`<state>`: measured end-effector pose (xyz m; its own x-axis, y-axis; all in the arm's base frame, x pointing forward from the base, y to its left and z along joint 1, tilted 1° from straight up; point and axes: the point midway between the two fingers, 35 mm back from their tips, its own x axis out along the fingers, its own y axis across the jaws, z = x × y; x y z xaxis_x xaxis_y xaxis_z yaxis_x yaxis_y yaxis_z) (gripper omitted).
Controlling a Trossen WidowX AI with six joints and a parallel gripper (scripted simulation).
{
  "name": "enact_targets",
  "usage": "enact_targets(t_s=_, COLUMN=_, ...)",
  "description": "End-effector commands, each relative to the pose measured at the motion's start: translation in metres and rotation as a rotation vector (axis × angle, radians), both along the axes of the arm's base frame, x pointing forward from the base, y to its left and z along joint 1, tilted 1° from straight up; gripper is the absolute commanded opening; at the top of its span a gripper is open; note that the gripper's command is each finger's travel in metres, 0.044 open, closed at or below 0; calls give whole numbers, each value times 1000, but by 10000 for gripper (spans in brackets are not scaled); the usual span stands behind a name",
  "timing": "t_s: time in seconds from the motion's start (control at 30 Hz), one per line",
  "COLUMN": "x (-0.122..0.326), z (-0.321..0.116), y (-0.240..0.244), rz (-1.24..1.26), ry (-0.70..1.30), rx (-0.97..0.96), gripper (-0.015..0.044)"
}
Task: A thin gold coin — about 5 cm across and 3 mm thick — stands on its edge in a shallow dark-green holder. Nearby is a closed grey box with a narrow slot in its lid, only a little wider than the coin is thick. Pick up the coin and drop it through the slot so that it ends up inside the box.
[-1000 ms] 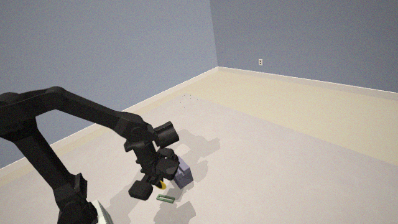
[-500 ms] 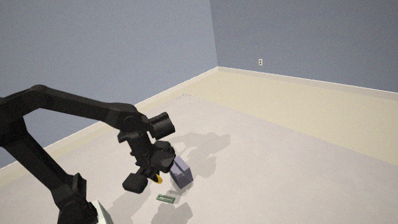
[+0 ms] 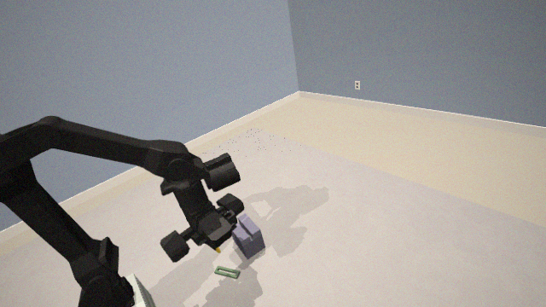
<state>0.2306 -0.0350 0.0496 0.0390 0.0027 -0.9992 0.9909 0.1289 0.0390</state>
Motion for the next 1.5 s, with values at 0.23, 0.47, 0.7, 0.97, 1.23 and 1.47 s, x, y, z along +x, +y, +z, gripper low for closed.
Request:
enact_targets(t_s=0.23, x=0, z=1, y=-1, rz=-176, ry=2, rx=10, gripper=0)
enact_targets(t_s=0.47, x=15, z=4, y=3, rz=-176, ry=0, rx=10, gripper=0)
enact_targets(t_s=0.7, x=32, z=6, y=9, rz=-176, ry=-1, rx=11, gripper=0)
enact_targets(t_s=0.97, x=52, z=7, y=16, rz=-176, ry=-3, rx=12, gripper=0)
enact_targets(t_s=1.23, x=71, z=8, y=24, rz=-176, ry=-5, rx=13, gripper=0)
enact_targets(t_s=1.47, x=87, z=7, y=33, rz=-176, ry=-6, rx=14, gripper=0)
